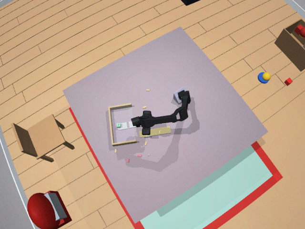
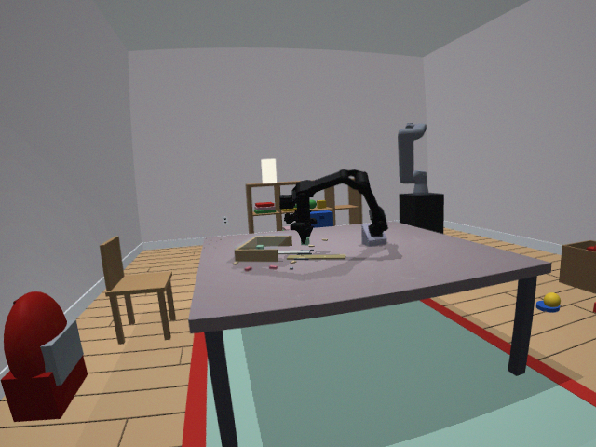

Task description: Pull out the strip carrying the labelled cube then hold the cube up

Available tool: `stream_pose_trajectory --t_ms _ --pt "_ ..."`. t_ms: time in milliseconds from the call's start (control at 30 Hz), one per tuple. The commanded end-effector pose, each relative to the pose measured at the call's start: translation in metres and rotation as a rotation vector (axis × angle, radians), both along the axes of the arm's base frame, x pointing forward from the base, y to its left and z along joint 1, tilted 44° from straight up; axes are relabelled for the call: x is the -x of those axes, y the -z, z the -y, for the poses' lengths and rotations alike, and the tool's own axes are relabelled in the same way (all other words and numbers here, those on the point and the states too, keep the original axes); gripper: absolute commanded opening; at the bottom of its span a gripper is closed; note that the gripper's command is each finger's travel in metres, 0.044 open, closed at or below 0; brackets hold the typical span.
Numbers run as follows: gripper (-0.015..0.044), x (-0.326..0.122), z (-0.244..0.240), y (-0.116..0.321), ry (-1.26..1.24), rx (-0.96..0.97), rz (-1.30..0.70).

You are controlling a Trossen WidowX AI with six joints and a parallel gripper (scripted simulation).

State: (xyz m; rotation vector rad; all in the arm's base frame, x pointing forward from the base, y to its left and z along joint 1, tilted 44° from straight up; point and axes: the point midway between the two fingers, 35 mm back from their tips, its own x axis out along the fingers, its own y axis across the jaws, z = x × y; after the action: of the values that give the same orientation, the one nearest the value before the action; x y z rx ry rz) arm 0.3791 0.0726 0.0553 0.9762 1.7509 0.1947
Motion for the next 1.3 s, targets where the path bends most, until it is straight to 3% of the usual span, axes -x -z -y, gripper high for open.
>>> stream_pose_trajectory --t_ms 0,667,1267 --pt "0.0 0.014 0.005 0.002 -0.004 0.003 -0.002" --pt "0.0 0.082 0.019 0.011 -0.004 0.003 -0.006" --pt "0.0 0.079 0.044 -0.015 -0.004 0.004 -0.006"
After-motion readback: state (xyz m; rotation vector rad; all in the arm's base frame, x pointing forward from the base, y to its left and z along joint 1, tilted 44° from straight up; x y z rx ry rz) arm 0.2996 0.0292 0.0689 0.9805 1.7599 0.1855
